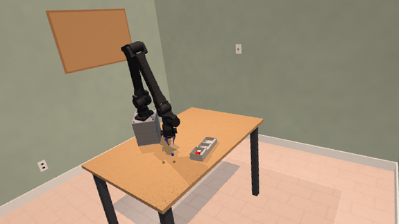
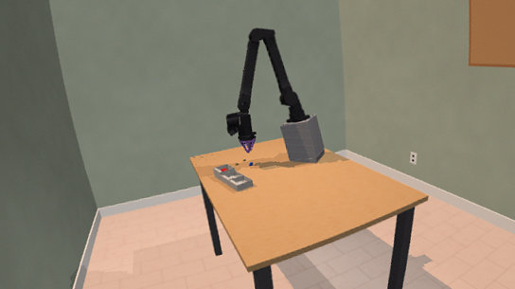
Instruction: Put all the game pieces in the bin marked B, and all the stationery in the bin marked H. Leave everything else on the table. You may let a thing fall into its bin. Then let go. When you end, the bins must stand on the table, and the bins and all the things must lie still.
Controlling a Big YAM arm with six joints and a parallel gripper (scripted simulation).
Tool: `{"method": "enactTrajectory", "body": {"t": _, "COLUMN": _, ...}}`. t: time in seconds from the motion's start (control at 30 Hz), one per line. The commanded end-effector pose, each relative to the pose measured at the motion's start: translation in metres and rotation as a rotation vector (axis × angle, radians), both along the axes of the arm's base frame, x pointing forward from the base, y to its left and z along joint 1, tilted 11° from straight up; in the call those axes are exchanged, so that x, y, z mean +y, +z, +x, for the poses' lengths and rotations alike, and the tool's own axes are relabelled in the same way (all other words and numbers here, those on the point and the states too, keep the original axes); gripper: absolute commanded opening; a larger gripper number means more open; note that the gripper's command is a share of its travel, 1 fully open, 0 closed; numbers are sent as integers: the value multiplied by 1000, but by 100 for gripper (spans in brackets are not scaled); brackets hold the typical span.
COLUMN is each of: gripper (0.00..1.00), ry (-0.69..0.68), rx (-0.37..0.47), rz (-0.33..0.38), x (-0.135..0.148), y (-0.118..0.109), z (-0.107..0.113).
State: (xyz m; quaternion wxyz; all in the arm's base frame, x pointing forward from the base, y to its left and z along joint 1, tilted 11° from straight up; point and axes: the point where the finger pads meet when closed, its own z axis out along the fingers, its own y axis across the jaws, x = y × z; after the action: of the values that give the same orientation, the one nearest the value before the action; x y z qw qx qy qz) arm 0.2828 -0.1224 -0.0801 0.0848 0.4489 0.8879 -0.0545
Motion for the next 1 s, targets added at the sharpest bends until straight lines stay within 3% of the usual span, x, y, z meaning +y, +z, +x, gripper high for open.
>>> {"method": "enactTrajectory", "body": {"t": 0.0, "gripper": 30, "ry": 11, "rx": -13, "rz": -3, "x": 4, "y": 1, "z": 2}}
{"method": "enactTrajectory", "body": {"t": 0.53, "gripper": 30, "ry": 5, "rx": -16, "rz": -3, "x": 2, "y": 2, "z": 8}}
{"method": "enactTrajectory", "body": {"t": 0.97, "gripper": 30, "ry": 2, "rx": -16, "rz": -5, "x": -12, "y": -44, "z": 10}}
